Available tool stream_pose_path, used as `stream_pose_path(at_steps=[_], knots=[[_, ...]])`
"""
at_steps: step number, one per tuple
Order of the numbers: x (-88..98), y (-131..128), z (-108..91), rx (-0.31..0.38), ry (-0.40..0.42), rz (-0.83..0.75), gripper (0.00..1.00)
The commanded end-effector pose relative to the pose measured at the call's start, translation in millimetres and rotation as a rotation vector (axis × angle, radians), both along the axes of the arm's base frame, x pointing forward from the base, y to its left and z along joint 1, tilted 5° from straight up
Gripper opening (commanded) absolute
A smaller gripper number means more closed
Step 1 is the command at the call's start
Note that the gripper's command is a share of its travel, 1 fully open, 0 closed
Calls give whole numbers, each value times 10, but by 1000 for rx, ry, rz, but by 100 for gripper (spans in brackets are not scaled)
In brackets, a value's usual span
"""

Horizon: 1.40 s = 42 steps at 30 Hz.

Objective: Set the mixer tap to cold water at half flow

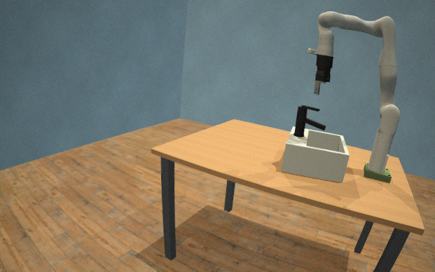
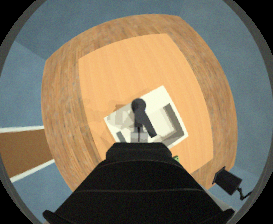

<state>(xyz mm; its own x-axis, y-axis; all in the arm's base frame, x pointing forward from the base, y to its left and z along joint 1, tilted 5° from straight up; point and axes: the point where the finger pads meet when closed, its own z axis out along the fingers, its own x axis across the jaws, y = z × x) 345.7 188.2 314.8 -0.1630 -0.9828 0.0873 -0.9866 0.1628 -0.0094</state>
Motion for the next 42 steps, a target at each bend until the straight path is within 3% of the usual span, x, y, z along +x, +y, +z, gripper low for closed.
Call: stream_pose_path(at_steps=[1,3,4,42], knots=[[2,2,6,1,-2,0,0],[2,2,6,1,-2,0,0],[2,2,6,1,-2,0,100],[2,2,6,1,-2,0,100]])
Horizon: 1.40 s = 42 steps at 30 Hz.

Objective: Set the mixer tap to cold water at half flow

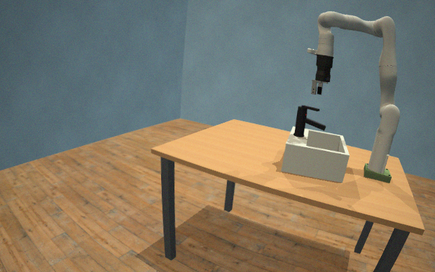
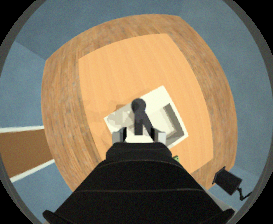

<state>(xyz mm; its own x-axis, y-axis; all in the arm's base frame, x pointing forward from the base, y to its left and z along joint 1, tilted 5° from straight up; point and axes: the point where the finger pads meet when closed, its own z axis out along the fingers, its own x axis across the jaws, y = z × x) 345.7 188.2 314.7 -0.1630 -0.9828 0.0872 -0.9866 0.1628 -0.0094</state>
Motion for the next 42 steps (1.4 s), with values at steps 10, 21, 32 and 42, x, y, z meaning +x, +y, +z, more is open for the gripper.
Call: stream_pose_path(at_steps=[10,21,32,42], knots=[[2,-2,-30,3,-1,0,100],[2,-12,-135,3,0,0,100],[3,-30,-319,3,0,0,100],[3,-42,-442,3,0,0,100]])
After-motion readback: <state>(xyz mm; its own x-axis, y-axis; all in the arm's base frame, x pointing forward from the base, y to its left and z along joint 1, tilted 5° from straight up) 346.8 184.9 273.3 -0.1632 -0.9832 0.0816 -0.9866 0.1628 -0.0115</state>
